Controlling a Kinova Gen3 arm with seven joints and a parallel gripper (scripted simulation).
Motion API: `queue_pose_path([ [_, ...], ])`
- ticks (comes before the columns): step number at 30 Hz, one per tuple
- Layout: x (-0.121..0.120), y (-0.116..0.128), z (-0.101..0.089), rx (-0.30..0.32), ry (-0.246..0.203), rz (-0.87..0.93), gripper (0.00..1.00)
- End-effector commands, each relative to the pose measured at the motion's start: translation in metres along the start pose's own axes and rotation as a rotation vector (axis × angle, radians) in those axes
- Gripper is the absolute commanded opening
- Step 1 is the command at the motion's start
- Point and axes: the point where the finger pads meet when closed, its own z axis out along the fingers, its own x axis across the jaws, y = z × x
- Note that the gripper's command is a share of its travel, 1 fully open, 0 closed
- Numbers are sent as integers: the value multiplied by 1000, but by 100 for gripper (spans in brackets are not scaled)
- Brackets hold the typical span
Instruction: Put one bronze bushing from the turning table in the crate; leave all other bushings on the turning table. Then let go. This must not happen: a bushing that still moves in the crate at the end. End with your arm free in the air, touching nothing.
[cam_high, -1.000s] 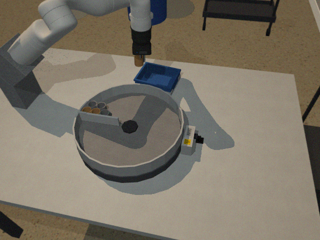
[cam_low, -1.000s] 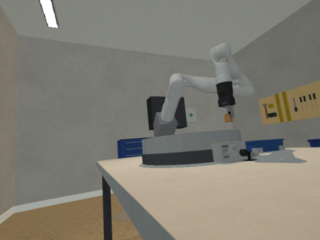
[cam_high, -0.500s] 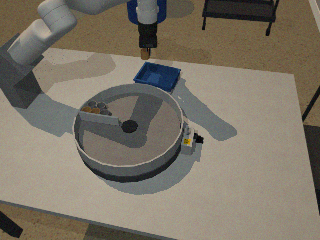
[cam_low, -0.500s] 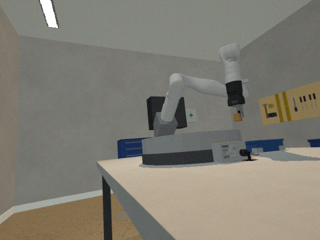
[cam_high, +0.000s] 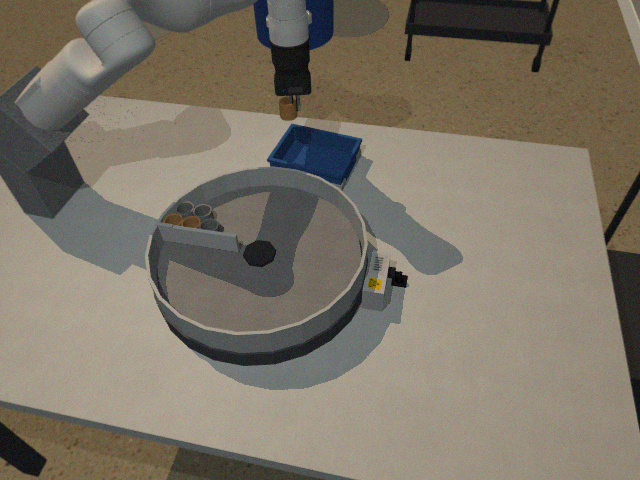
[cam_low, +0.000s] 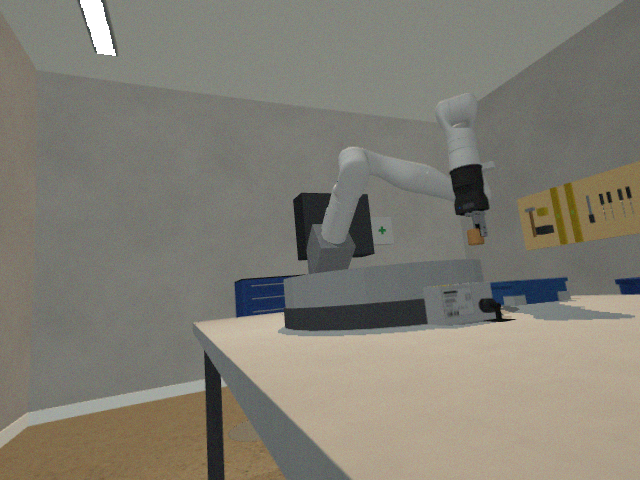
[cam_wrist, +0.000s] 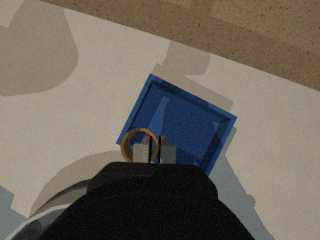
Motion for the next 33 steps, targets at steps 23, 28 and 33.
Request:
queue_pose_path([
  [23, -1, -1, 24, -2, -1, -5, 0],
  [28, -1, -1, 47, -1, -1, -5, 0],
  [33, -1, -1, 47, -1, -1, -5, 0],
])
